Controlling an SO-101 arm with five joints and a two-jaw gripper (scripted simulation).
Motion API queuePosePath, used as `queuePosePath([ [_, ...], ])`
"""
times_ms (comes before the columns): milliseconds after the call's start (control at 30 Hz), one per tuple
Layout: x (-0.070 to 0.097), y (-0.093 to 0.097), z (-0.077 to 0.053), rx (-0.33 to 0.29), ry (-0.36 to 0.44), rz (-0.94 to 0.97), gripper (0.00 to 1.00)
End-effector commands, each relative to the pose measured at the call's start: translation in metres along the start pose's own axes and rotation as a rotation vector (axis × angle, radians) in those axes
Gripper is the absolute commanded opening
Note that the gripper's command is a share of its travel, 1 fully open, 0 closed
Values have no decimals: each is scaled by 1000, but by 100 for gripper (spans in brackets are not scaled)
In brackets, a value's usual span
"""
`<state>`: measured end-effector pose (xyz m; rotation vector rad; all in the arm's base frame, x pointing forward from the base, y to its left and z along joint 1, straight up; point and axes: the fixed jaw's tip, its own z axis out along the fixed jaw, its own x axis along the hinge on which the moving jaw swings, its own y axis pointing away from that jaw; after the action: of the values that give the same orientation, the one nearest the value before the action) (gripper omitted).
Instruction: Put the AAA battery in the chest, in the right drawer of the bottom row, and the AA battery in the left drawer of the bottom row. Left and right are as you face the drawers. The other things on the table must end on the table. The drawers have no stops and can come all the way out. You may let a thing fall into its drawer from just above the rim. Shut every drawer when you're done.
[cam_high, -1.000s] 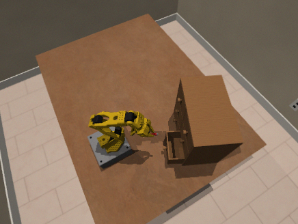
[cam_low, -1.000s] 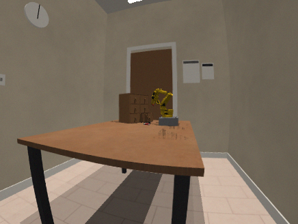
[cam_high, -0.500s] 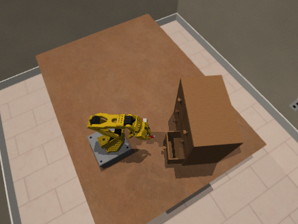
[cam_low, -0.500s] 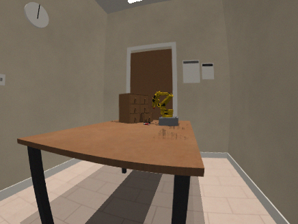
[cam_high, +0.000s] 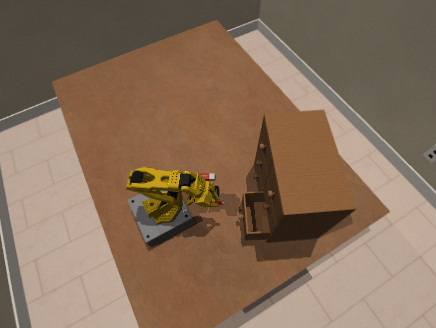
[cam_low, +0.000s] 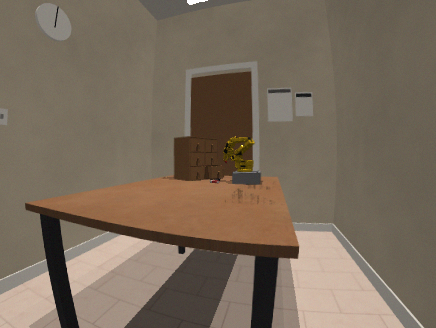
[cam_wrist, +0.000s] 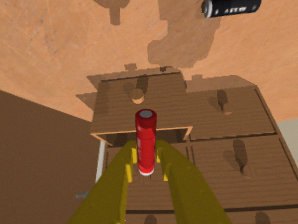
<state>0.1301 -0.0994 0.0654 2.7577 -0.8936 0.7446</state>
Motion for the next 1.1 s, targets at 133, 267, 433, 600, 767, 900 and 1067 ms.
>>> queuePosePath([
  [133, -1, 1, 1, -3, 5, -1, 0],
  [267, 1, 1, 2, -3, 5, -1, 0],
  [433, 10, 1, 6, -4, 5, -1, 0],
  [600, 19, 2, 12, -5, 5, -1, 0],
  [767, 21, 2, 13, -5, 5, -1, 0],
  [900, 26, 2, 16, -5, 5, -1, 0],
  [1067, 35, 2, 21, -5, 5, -1, 0],
])
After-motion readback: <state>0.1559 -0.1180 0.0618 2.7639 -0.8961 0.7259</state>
